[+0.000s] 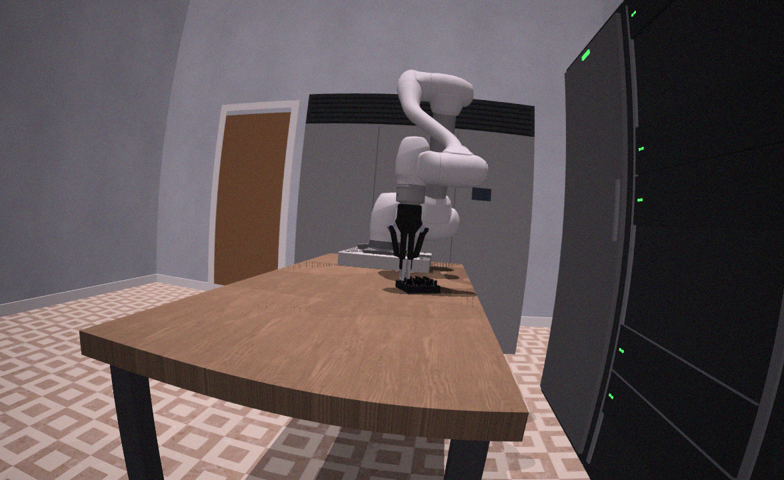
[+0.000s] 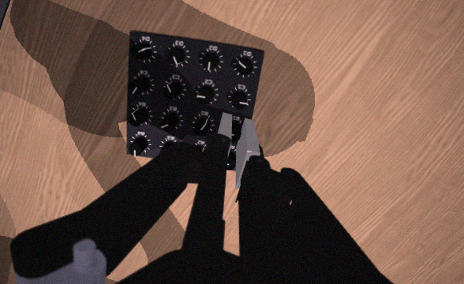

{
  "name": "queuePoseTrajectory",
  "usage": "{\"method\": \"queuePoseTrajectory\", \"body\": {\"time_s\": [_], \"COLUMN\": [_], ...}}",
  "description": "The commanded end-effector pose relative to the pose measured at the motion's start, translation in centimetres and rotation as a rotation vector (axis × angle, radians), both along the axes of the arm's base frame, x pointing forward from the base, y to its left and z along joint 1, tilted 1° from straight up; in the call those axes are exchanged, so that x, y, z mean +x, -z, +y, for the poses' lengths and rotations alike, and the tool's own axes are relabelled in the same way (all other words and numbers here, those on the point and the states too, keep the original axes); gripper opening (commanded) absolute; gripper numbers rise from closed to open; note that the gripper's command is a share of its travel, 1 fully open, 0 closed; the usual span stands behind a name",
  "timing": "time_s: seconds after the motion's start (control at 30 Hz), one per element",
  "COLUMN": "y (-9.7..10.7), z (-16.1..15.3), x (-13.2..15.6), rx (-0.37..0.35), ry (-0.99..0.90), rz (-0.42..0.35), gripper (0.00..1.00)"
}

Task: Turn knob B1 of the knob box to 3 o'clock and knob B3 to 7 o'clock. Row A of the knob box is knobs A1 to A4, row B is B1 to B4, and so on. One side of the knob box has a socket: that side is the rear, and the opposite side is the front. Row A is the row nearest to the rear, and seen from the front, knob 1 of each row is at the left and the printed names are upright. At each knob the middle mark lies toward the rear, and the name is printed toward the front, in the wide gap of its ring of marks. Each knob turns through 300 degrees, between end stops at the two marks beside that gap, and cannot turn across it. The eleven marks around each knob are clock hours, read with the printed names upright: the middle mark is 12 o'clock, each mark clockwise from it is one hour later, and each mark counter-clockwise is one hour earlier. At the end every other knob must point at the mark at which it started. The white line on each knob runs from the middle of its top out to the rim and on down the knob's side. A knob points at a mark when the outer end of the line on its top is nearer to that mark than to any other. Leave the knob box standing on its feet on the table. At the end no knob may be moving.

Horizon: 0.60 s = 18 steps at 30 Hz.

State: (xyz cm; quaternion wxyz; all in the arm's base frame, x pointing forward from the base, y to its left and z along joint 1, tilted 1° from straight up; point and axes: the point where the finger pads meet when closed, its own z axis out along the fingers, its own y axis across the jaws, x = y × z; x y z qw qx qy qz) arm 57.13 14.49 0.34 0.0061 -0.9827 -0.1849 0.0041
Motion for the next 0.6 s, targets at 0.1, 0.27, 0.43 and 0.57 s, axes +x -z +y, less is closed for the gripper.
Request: {"method": "queuePoseTrajectory", "body": {"time_s": [0.1, 0.27, 0.43, 0.57], "y": [-0.01, -0.01, -0.01, -0.01], "z": [0.01, 0.01, 0.01, 0.01], "x": [0.00, 0.00, 0.00, 0.00], "rx": [-0.004, -0.004, -0.004, -0.004], "ry": [0.072, 0.073, 0.073, 0.073], "rz": [0.000, 0.000, 0.000, 0.000], "gripper": [0.05, 0.05, 0.05, 0.12]}}
